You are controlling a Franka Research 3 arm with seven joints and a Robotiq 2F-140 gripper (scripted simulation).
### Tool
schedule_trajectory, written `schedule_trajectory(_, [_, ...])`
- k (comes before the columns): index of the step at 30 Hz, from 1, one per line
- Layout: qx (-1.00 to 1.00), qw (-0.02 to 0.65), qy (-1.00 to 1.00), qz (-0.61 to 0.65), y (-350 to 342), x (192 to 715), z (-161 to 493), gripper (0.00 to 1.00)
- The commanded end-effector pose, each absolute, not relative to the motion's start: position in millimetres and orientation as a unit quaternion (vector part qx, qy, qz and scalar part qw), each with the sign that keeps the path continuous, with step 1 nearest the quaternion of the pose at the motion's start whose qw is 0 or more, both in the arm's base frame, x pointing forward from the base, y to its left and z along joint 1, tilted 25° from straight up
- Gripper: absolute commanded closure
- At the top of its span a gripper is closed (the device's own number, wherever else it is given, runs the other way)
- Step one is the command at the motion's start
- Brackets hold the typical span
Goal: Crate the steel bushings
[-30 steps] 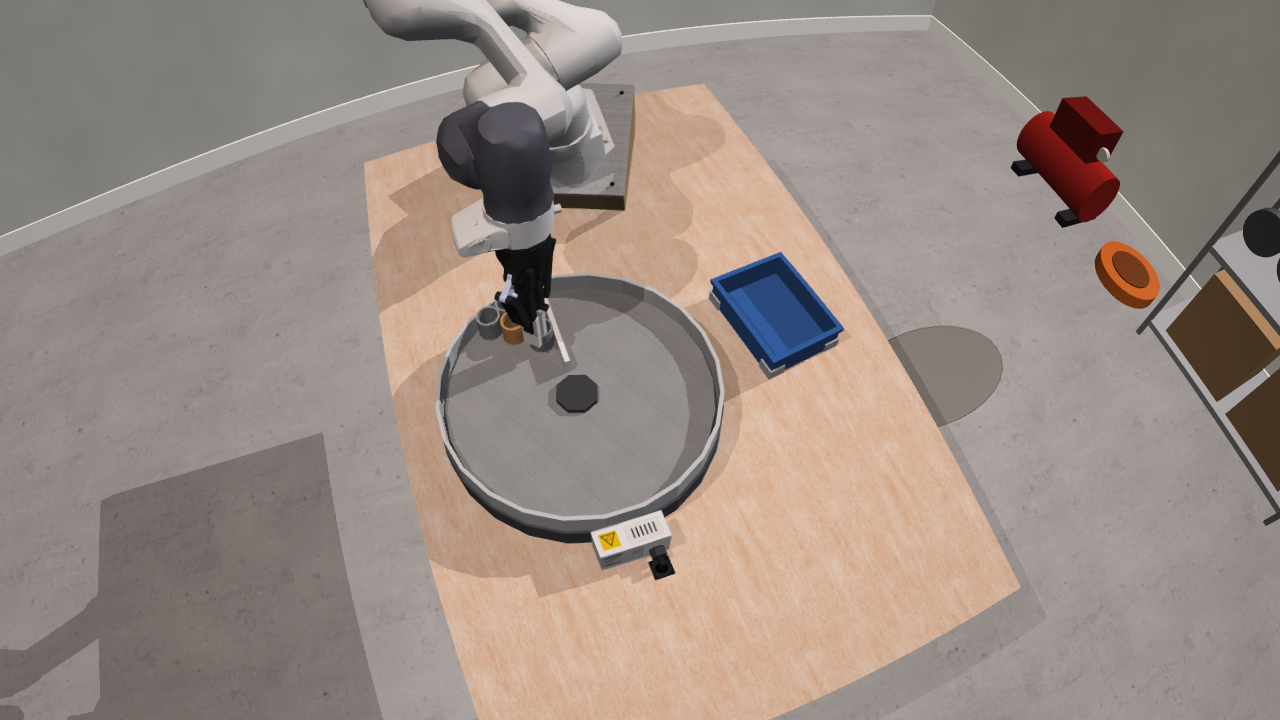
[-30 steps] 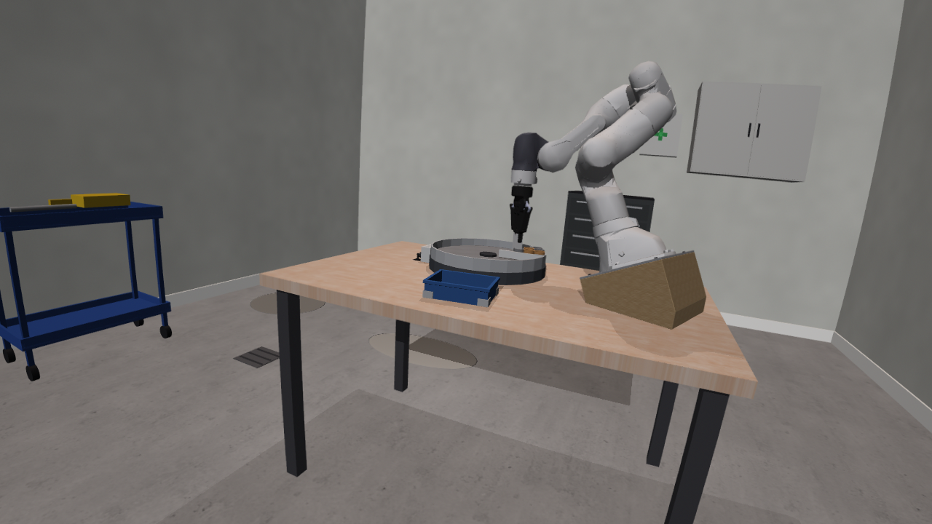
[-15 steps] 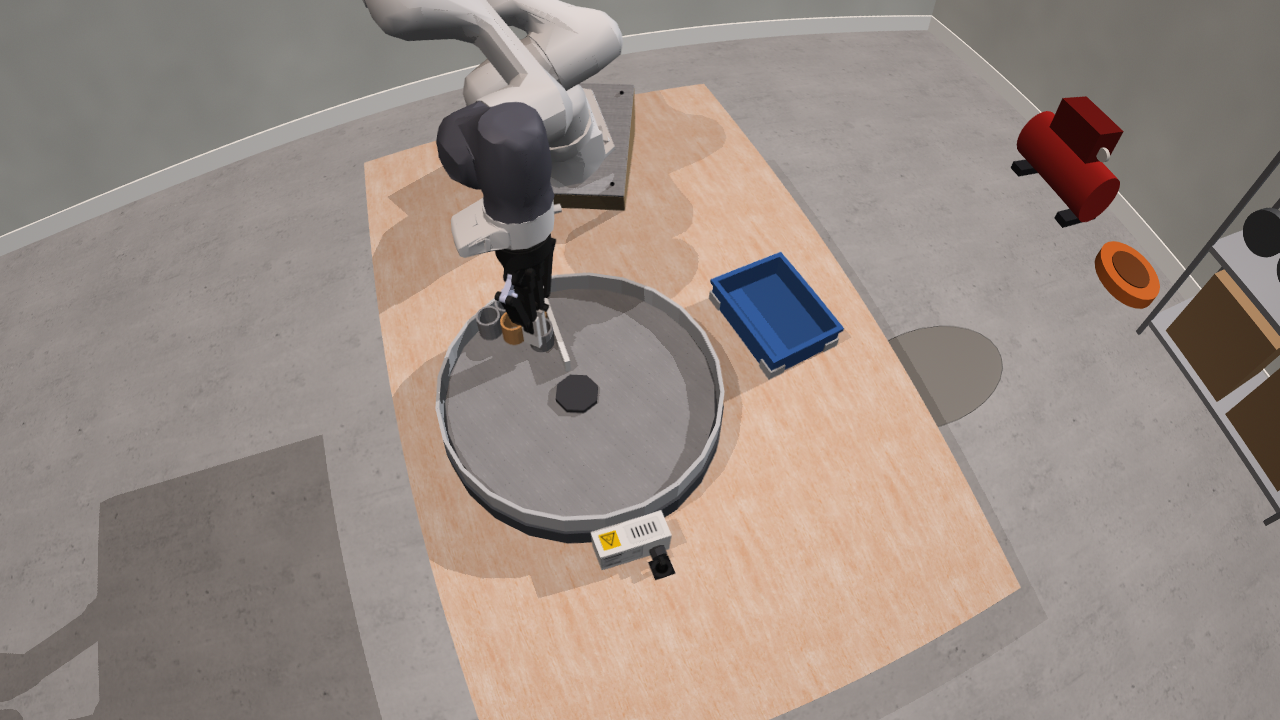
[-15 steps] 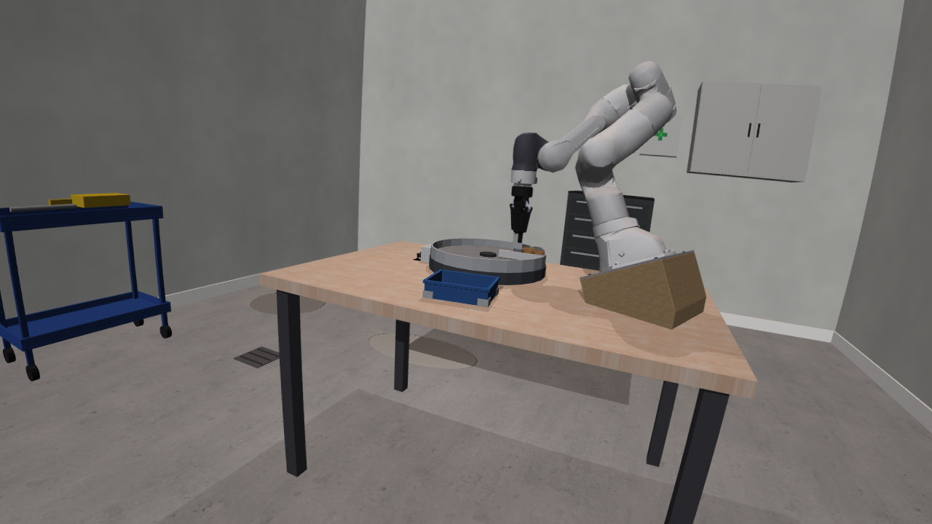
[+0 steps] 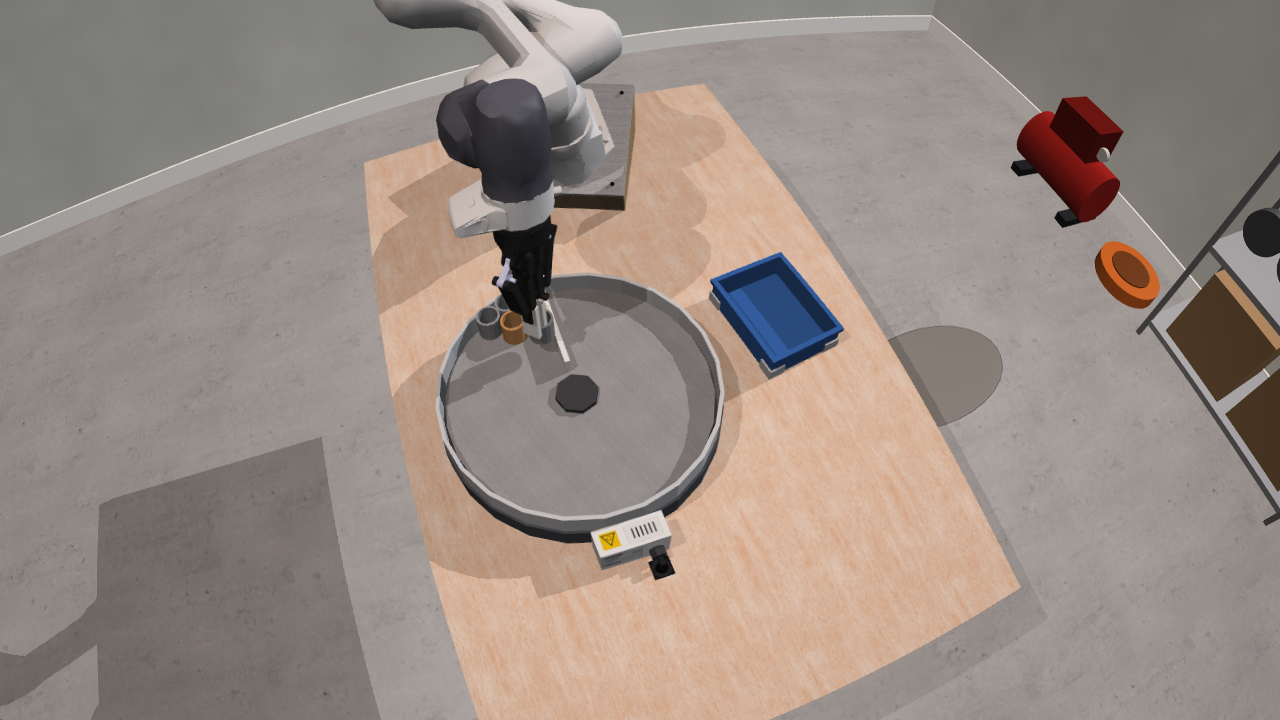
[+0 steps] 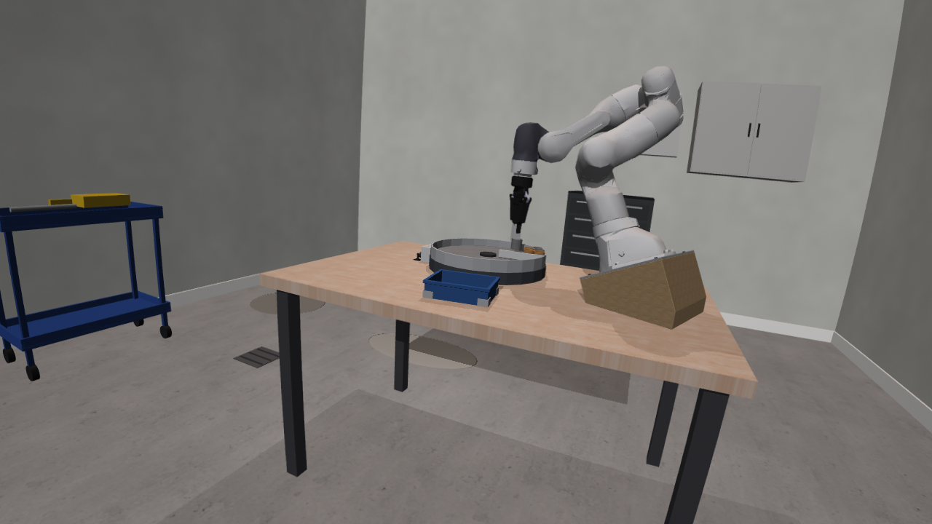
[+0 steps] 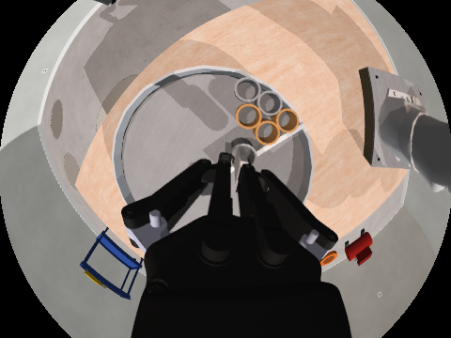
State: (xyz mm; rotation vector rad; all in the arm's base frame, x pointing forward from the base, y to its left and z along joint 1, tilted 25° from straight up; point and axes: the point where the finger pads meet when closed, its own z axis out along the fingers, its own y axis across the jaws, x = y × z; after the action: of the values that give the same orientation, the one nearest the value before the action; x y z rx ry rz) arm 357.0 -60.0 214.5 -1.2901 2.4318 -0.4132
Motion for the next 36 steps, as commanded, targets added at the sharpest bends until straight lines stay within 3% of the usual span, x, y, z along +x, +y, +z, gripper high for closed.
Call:
schedule_trajectory(1, [-0.463,0.162,0.86,-0.141,-61,343,222,1.0])
schedule_trajectory(36, [-0.463,0.162,0.86,-0.141,-59,334,241,1.0])
